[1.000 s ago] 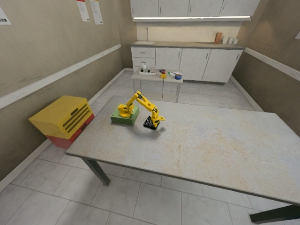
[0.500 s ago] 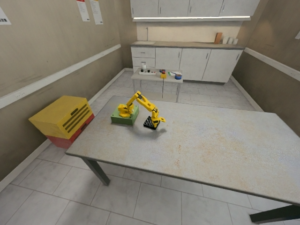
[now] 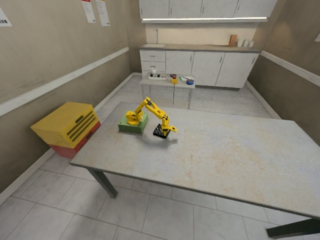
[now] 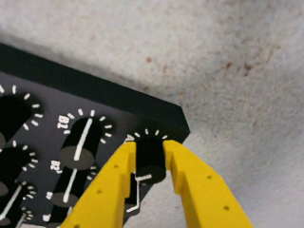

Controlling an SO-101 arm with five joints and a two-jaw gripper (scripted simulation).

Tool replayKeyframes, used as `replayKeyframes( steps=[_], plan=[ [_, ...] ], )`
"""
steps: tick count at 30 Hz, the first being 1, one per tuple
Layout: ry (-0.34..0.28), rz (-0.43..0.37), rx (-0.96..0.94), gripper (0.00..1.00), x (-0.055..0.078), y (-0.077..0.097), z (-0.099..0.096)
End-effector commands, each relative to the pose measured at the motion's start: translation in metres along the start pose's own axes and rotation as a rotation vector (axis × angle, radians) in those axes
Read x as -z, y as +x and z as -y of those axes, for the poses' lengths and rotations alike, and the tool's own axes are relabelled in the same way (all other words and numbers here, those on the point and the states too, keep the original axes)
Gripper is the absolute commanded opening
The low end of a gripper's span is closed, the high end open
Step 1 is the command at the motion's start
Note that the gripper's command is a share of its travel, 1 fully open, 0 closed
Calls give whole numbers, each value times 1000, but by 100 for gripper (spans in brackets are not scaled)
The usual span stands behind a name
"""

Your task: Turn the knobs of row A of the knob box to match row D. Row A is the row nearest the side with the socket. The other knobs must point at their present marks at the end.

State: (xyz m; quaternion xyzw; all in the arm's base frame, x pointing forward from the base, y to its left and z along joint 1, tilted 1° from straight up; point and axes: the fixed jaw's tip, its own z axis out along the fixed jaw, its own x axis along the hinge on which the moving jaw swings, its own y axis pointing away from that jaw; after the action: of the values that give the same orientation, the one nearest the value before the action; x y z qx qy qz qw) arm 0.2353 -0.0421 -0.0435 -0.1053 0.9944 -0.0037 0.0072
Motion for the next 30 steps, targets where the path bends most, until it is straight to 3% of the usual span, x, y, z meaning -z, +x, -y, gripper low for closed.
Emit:
replayKeyframes(
  steps=[1,6,30],
  plan=[
    [-11,-22,-78,1,-3,4,-1],
    [-10,-22,-165,1,-3,4,-1],
    [-10,-22,-200,1,-3,4,-1]
  ],
)
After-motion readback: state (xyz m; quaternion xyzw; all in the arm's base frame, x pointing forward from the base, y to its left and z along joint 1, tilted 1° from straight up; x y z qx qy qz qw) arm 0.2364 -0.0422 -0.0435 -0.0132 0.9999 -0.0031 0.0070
